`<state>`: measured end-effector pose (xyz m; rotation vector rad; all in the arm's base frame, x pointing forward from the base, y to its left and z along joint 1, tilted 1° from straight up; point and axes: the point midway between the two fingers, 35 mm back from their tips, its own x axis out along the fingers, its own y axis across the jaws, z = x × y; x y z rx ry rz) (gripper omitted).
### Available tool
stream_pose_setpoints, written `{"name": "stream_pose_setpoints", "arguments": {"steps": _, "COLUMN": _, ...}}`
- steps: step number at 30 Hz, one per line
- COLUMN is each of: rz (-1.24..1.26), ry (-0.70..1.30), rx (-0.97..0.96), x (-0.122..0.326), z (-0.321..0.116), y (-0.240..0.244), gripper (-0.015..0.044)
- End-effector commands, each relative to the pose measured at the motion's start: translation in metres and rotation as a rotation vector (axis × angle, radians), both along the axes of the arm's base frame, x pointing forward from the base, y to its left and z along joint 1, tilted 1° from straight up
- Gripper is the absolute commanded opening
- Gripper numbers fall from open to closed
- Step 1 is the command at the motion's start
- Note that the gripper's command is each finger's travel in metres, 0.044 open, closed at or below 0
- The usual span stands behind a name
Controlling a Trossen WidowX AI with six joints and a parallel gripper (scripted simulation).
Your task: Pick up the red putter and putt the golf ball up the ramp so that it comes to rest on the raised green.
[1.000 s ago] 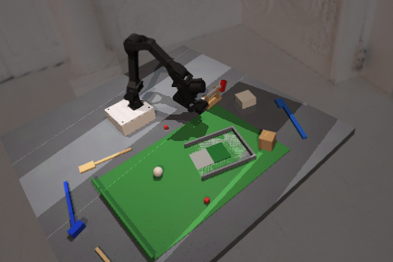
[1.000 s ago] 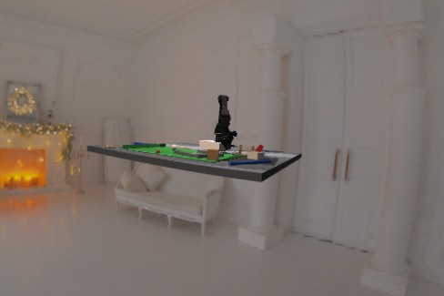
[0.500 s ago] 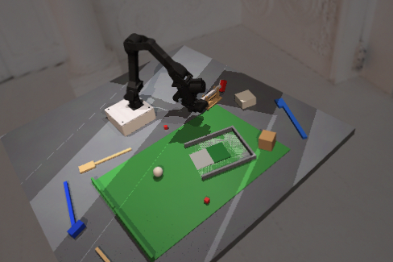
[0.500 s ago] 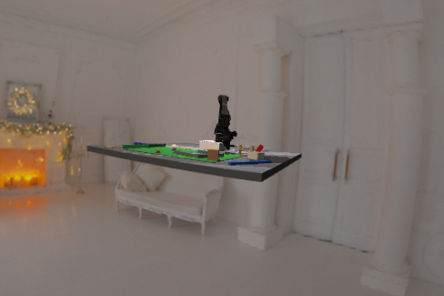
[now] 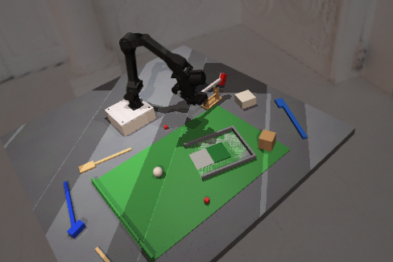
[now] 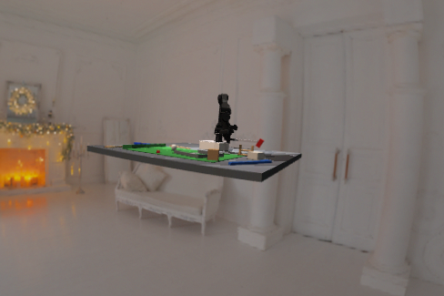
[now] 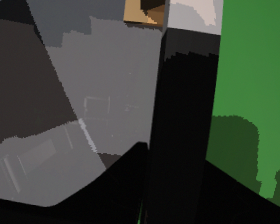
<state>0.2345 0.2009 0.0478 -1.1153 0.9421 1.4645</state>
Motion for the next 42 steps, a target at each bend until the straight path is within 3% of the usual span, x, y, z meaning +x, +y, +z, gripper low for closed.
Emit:
{"name": "stream_pose_setpoints", "arguments": {"steps": 1, "rz": 0.004, "ry": -0.013, "rx": 0.019, "x": 0.0, "z": 0.036, "y": 0.001, "gripper": 0.0}}
{"name": "stream_pose_setpoints", "arguments": {"steps": 5, "rz": 0.004, "ry": -0.013, "rx": 0.019, "x": -0.003, "z": 0.053, "y": -0.001, "gripper": 0.0}}
{"name": "stream_pose_setpoints", "arguments": {"steps": 10, "rz": -0.019, "ry": -0.009, "rx": 0.005, "x": 0.001, "z": 0.043, "y": -0.005, "gripper": 0.0}}
{"name": "stream_pose_setpoints", "arguments": {"steps": 26, "rz": -0.489, "ry": 0.036, "rx": -0.062, "x": 0.035, "z": 0.047, "y": -0.088, "gripper": 0.0}}
{"name": "stream_pose_setpoints", "arguments": {"steps": 42, "rz": -0.937, "ry": 0.087, "rx": -0.101, "x": 0.041, "z": 0.05, "y": -0.172, "gripper": 0.0}}
